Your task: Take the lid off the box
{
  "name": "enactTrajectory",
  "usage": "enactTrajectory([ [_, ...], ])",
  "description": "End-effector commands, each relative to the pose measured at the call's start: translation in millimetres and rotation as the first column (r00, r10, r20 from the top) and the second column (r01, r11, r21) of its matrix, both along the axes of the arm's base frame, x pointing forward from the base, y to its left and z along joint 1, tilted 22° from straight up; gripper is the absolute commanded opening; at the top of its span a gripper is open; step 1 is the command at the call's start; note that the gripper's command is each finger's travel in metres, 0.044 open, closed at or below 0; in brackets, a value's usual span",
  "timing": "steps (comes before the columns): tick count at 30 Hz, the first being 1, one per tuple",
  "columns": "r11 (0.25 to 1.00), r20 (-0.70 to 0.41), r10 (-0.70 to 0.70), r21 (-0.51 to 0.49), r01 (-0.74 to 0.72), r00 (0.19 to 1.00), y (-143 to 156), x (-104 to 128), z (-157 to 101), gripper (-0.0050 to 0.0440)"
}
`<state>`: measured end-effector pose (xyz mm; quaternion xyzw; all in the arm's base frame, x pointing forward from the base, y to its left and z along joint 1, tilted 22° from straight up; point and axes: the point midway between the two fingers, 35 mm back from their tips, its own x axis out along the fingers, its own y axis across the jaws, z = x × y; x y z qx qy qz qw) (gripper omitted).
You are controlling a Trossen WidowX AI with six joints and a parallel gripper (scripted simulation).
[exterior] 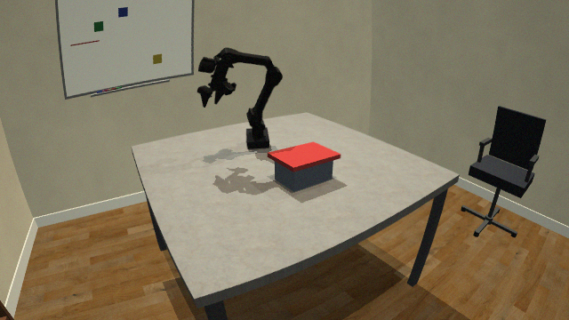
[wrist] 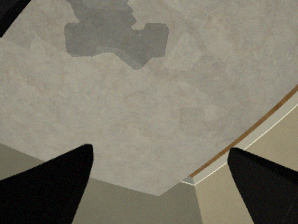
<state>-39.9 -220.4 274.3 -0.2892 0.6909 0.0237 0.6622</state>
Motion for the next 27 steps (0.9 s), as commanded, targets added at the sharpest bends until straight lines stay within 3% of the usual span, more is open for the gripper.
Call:
enactTrajectory([
  [1,1.0,0.0,0.0,0.0,0.0,1.0,0.0,0.0,0.0,0.04],
  [17,1.0,0.0,0.0,0.0,0.0,1.0,0.0,0.0,0.0,0.04],
  [24,0.99,0.106,-0.122,-0.063,0.13,0.987,-1.7,43.6,-3.2,0.0235],
  [27,0.981,0.153,-0.169,-0.072,0.181,0.974,-0.7,56.0,-4.1,0.0235],
])
